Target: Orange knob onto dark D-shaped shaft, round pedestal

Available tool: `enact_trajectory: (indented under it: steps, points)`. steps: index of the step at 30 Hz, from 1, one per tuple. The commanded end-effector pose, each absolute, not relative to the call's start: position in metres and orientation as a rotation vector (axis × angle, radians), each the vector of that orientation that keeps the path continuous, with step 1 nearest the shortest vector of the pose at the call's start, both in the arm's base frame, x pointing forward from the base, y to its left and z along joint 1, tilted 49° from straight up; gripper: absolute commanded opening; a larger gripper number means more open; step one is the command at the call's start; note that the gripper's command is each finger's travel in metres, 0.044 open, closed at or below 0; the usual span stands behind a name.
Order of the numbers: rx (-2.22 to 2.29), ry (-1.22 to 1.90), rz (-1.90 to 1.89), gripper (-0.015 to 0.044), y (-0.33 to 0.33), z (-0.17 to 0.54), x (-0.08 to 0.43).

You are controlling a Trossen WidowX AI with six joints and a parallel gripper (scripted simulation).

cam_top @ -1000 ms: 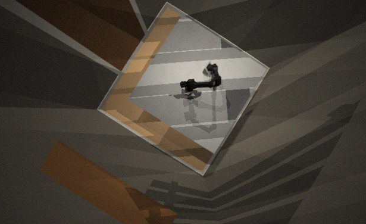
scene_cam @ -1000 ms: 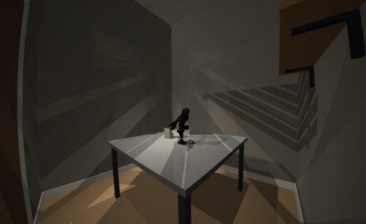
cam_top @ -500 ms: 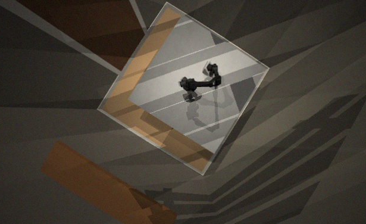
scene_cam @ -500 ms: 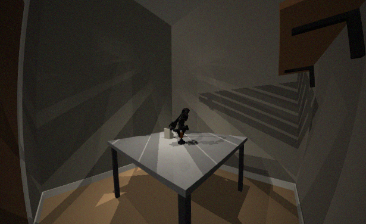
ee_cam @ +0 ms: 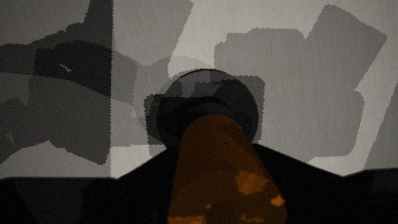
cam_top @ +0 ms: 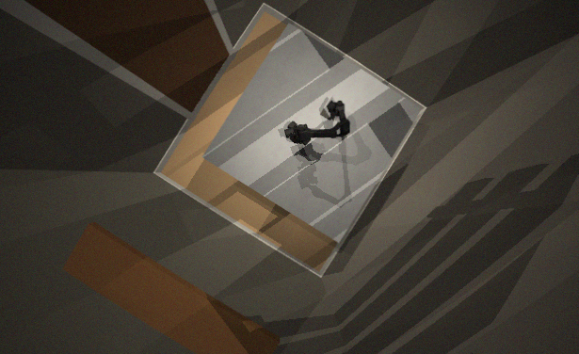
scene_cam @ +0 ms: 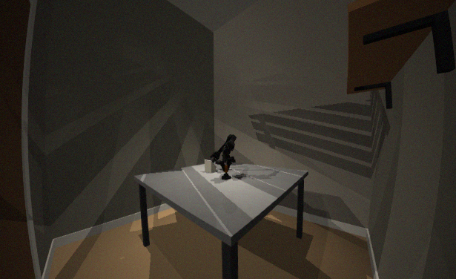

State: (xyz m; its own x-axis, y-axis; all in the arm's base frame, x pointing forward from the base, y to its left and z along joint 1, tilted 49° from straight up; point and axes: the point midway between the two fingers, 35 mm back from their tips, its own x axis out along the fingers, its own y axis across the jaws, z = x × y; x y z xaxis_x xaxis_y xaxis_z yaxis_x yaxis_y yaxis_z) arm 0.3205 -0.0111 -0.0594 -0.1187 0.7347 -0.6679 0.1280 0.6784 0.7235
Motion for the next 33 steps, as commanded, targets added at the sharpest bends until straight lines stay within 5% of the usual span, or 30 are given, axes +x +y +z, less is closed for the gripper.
enact_trajectory:
  steps: [1,33]
  points:
    - [0.721,1.632,0.593,0.0,-0.0121,-0.0571,0.3227]
    - [0.843,1.695,0.46,0.0,-0.0134,-0.0546,0.323]
